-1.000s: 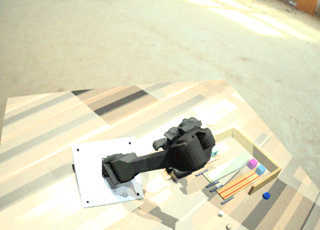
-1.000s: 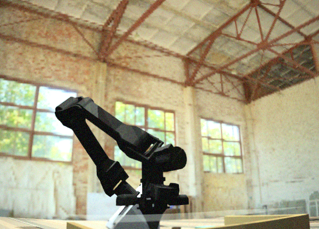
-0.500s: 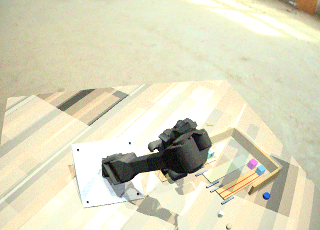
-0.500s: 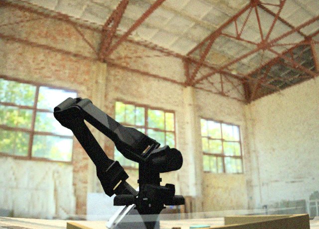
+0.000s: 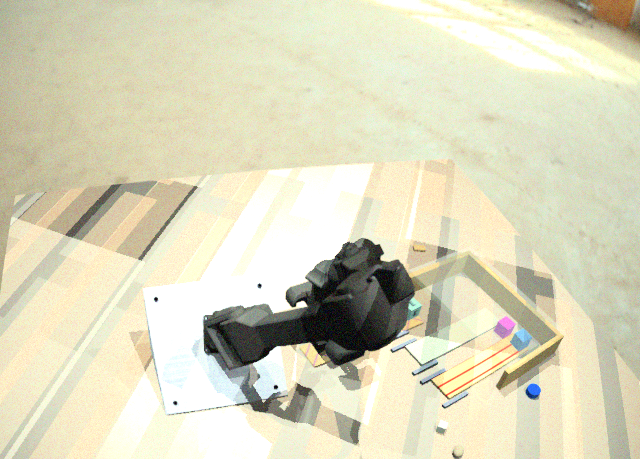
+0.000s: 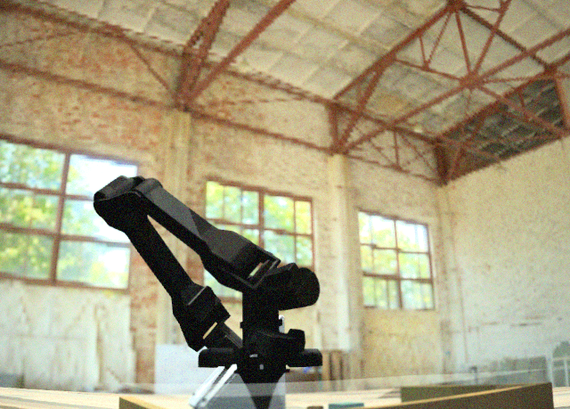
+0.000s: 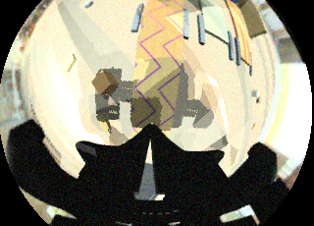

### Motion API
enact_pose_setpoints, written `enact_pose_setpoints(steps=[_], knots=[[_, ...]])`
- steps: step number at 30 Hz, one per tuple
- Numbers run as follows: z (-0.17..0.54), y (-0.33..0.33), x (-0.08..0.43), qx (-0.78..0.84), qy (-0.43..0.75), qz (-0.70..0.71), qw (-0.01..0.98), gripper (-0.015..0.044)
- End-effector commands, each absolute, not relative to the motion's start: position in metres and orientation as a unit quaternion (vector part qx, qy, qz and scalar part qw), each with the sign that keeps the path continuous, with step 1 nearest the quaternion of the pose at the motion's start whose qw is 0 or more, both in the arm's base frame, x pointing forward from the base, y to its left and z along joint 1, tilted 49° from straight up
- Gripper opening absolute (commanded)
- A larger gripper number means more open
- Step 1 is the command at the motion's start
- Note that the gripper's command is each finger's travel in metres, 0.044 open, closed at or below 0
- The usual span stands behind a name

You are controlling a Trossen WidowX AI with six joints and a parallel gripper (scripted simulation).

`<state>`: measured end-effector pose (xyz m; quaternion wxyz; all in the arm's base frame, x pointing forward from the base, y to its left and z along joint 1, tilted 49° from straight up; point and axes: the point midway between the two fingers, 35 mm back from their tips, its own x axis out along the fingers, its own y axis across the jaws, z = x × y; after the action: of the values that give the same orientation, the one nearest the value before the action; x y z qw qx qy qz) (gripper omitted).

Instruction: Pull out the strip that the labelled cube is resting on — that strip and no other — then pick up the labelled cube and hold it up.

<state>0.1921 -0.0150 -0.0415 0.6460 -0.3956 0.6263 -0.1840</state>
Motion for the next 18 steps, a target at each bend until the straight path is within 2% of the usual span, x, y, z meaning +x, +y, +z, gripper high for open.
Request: enact_pose_setpoints(steps=[1,18], knots=[[-0.0423,-0.0226,0.1776,-0.395,0.637,-0.186,0.636,0.0],[-0.0418,-0.0235,0.1745,-0.395,0.637,-0.186,0.636,0.0]])
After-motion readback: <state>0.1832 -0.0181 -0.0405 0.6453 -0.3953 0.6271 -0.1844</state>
